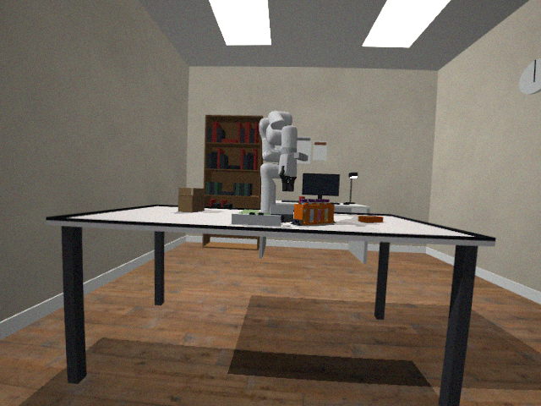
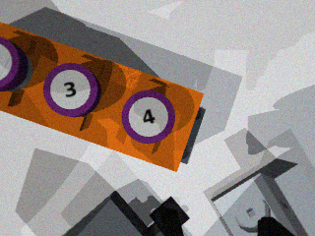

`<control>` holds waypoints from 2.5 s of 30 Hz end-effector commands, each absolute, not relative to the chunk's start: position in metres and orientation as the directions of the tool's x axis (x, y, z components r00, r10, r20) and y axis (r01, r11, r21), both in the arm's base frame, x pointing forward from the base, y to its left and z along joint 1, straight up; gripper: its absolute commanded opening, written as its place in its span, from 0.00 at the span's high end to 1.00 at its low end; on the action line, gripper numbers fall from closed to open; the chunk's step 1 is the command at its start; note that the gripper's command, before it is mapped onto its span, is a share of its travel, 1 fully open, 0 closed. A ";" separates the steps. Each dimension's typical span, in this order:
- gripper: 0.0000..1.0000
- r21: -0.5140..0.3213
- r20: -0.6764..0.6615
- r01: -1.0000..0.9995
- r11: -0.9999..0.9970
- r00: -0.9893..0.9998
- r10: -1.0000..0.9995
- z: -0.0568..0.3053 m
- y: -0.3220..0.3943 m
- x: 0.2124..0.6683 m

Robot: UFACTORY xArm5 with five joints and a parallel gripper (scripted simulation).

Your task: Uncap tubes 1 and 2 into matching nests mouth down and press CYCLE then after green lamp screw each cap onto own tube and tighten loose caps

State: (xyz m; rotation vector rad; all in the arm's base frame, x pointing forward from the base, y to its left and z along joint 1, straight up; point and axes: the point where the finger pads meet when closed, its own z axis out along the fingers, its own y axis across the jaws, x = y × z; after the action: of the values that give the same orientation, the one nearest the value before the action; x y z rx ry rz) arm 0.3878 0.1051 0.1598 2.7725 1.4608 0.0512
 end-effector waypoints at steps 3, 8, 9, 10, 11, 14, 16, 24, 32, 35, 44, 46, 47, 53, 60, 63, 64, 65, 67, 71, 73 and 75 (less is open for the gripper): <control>0.54 0.020 0.027 0.892 -0.452 0.451 0.892 0.161 0.105 0.389; 0.54 0.020 0.024 0.927 -0.376 0.375 0.927 0.161 0.105 0.389; 0.54 0.019 0.023 0.933 -0.360 0.360 0.933 0.161 0.105 0.389; 0.54 0.019 0.022 0.939 -0.345 0.344 0.939 0.161 0.105 0.389; 0.54 0.019 0.022 0.944 -0.329 0.329 0.944 0.161 0.105 0.389; 0.54 0.019 0.021 0.950 -0.313 0.313 0.950 0.161 0.105 0.389; 0.54 0.019 0.020 0.959 -0.281 0.281 0.960 0.161 0.105 0.389; 0.54 0.018 0.015 0.988 -0.151 0.151 0.988 0.161 0.105 0.389; 0.54 0.016 0.011 0.999 -0.052 0.052 0.999 0.161 0.105 0.389; 0.54 0.016 0.010 1.000 -0.002 0.002 1.000 0.161 0.105 0.389; 0.54 0.013 0.005 0.989 0.147 -0.148 0.989 0.161 0.105 0.389; 0.54 0.012 0.004 0.986 0.164 -0.164 0.986 0.161 0.105 0.389; 0.54 0.012 0.004 0.986 0.164 -0.164 0.986 0.161 0.105 0.389; 0.54 0.010 0.001 0.965 0.262 -0.262 0.965 0.161 0.105 0.389; 0.54 0.007 -0.002 0.928 0.372 -0.372 0.928 0.161 0.105 0.389; 0.54 0.006 -0.003 0.915 0.403 -0.403 0.915 0.161 0.105 0.389; 0.54 0.006 -0.003 0.915 0.403 -0.403 0.915 0.161 0.105 0.389; 0.54 0.005 -0.003 0.908 0.418 -0.418 0.908 0.161 0.105 0.389; 0.54 0.004 -0.004 0.894 0.448 -0.448 0.894 0.161 0.105 0.389; 0.54 0.002 -0.005 0.862 0.507 -0.507 0.862 0.161 0.105 0.389; 0.54 0.001 -0.006 0.845 0.535 -0.535 0.845 0.161 0.105 0.389; 0.54 0.000 -0.007 0.827 0.563 -0.563 0.827 0.161 0.105 0.389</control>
State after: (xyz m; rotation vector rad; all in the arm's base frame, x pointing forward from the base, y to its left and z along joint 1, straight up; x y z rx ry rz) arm 0.3878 0.1051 0.1598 1.6019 2.7023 0.0003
